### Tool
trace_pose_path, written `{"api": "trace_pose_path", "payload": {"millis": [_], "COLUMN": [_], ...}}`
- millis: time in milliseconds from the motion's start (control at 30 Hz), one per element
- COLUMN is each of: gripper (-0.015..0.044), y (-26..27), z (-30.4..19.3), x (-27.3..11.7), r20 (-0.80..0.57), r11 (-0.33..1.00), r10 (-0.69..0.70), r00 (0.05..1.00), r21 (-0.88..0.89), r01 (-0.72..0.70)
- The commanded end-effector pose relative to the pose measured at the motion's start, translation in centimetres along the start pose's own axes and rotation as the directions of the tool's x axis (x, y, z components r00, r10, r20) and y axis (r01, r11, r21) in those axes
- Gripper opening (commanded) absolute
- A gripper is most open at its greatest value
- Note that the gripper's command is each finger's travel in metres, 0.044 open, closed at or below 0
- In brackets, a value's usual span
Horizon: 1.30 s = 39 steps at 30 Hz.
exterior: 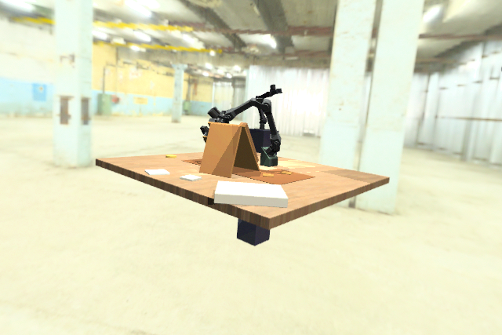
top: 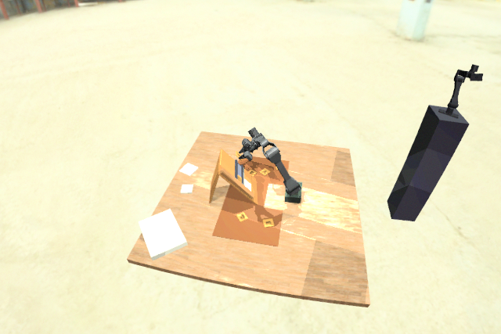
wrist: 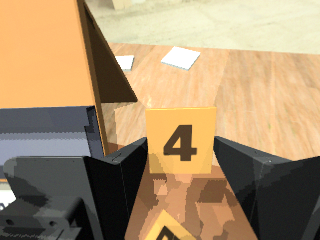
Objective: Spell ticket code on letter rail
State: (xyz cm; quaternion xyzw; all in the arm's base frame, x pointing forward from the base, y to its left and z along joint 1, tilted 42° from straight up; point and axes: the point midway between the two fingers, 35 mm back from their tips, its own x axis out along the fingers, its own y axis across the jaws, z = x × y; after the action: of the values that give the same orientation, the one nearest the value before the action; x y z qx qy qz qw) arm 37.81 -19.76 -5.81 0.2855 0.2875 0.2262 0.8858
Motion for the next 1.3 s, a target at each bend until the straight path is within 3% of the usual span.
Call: {"api": "trace_pose_path", "payload": {"millis": [0, 1267], "gripper": [0.0, 0.0], "y": [0.4, 2.3], "z": [0.0, -0.1], "x": [0.0, 0.0], "r20": [-0.001, -0.001], "r11": [1.0, 1.0], "r10": [-0.002, -0.001], "r00": [1.0, 1.0], "r21": [0.002, 0.003], "r01": [0.002, 0.001]}}
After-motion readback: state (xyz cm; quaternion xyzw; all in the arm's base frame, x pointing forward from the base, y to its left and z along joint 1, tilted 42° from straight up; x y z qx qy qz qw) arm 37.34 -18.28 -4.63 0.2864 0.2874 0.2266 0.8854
